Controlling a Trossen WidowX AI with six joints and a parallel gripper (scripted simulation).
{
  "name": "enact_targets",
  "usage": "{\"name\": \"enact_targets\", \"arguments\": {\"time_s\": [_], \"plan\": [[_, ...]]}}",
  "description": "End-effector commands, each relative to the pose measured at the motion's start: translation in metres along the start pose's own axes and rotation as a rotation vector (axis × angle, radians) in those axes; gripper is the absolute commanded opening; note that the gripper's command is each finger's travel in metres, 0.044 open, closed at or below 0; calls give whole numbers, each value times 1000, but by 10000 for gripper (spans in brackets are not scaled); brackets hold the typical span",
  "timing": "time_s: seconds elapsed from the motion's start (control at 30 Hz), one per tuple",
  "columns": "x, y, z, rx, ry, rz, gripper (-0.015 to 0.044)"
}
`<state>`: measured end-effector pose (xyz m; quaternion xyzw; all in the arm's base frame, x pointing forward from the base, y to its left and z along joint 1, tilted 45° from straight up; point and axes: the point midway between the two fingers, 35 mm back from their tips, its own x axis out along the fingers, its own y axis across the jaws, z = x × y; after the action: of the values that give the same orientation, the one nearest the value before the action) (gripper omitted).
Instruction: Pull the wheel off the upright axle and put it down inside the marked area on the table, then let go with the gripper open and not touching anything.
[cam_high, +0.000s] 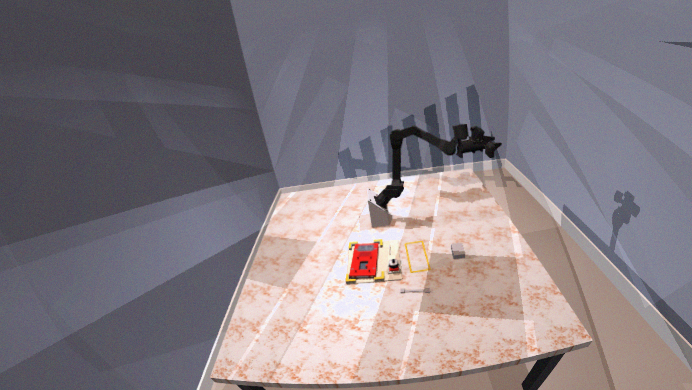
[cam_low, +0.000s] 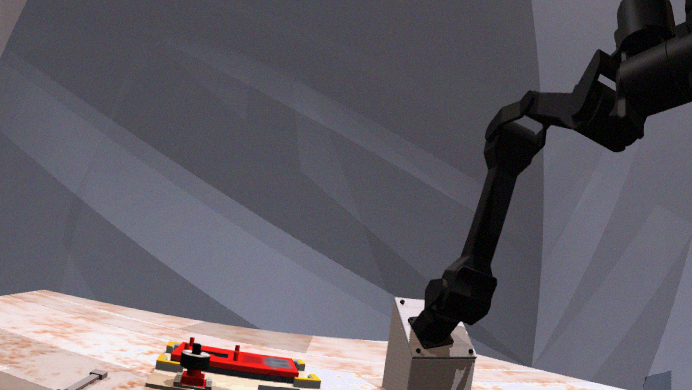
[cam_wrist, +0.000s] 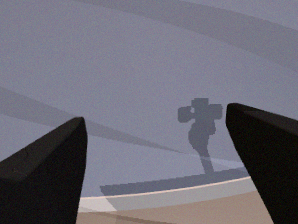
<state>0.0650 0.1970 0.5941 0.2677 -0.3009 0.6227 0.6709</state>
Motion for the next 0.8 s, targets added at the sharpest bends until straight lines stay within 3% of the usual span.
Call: {"name": "enact_targets", "arguments": {"time_s": [0.0, 0.33, 0.77], "plan": [[4, -22, -22, -45, 76, -51, 300], [-5, -95, -78, -133, 286, -223, 300], [-48, -184, -123, -133, 507, -448, 300]]}}
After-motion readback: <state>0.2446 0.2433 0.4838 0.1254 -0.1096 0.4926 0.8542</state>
